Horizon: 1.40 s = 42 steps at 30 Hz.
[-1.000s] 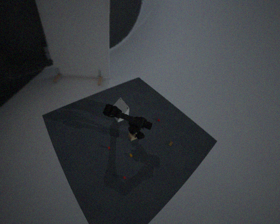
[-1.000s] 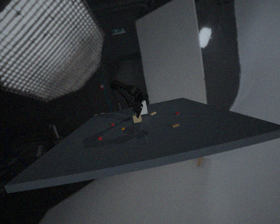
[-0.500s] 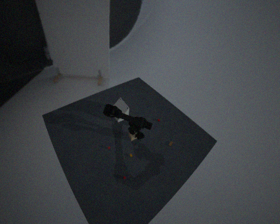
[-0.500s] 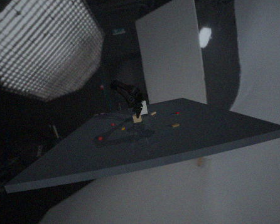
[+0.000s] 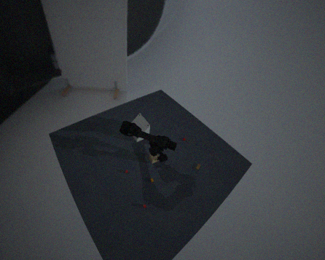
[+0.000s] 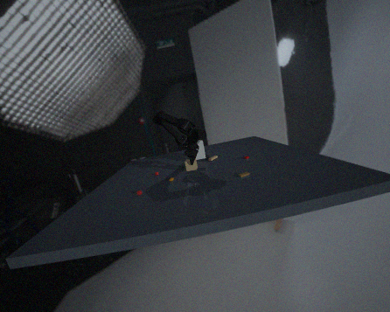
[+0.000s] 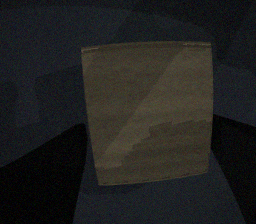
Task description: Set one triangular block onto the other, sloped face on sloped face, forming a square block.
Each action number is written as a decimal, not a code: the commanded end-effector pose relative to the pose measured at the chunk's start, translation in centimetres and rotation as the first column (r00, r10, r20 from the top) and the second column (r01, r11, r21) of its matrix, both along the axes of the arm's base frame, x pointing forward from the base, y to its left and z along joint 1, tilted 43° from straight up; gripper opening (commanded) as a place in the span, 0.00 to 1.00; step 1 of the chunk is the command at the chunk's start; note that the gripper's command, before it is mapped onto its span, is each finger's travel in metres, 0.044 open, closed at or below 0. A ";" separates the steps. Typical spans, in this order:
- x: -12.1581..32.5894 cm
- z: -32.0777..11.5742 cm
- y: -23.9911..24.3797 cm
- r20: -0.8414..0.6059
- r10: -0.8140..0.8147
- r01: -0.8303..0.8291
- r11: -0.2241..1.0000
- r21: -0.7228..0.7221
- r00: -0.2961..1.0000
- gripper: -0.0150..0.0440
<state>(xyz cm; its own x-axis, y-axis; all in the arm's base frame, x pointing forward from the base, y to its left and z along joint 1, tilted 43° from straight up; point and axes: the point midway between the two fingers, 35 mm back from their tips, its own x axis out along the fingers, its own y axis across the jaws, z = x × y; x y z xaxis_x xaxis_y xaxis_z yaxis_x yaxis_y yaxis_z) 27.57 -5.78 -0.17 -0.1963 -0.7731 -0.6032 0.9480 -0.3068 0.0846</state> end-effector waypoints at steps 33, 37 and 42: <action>2.4 6.4 8.4 0.019 0.022 -0.022 1.000 0.012 1.000 1.00; 2.4 6.4 8.4 0.019 0.022 -0.022 1.000 0.012 1.000 1.00; 2.4 6.4 8.4 0.019 0.022 -0.022 1.000 0.012 1.000 1.00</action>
